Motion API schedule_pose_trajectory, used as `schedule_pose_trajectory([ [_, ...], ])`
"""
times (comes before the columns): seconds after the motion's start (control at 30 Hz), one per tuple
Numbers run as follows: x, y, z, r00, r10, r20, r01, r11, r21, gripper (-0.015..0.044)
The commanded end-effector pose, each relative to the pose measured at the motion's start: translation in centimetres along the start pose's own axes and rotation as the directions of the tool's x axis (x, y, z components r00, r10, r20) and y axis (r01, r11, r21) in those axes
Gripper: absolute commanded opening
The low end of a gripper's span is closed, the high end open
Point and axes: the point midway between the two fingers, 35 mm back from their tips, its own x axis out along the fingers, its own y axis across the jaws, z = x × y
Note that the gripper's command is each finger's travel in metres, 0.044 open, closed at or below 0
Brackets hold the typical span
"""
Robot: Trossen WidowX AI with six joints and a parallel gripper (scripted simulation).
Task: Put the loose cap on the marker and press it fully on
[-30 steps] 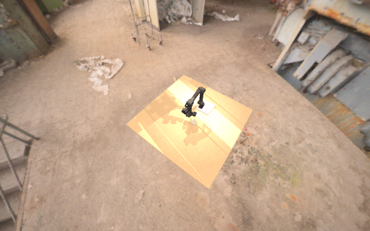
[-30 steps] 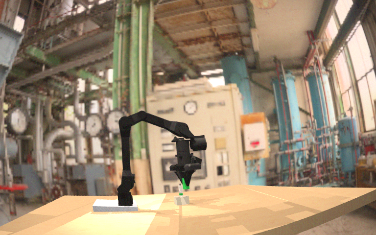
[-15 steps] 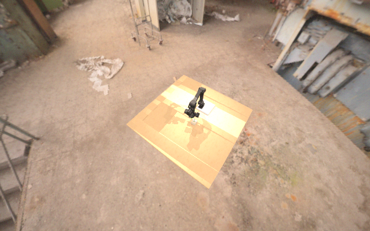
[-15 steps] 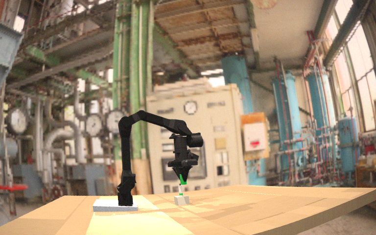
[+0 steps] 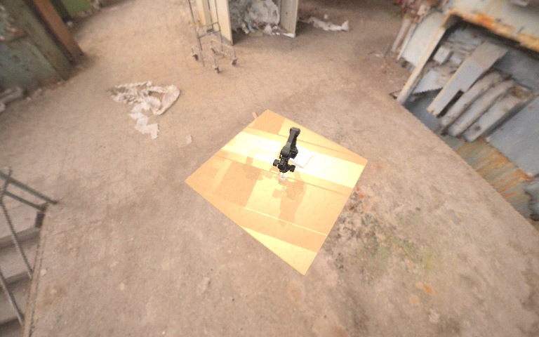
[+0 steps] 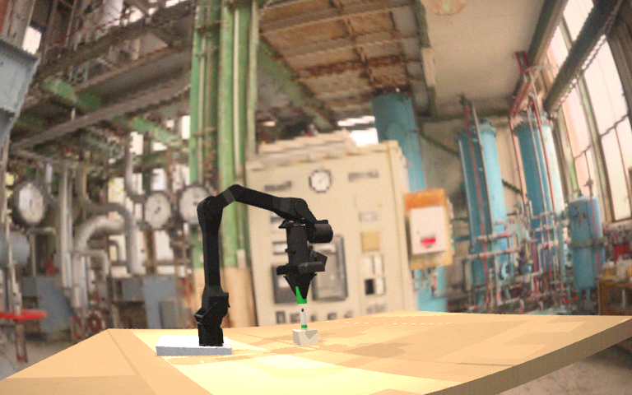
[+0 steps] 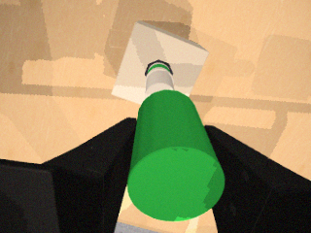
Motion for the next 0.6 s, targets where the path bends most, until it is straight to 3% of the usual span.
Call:
schedule_pose_trajectory([
  [0.0,-0.3,0.4,0.1,1.0,-0.006,0.004,0.006,1.0,0.007,0.0],
  [0.57,1.6,0.3,0.2,1.0,-0.006,0.004,0.006,1.0,0.007,0.0],
])
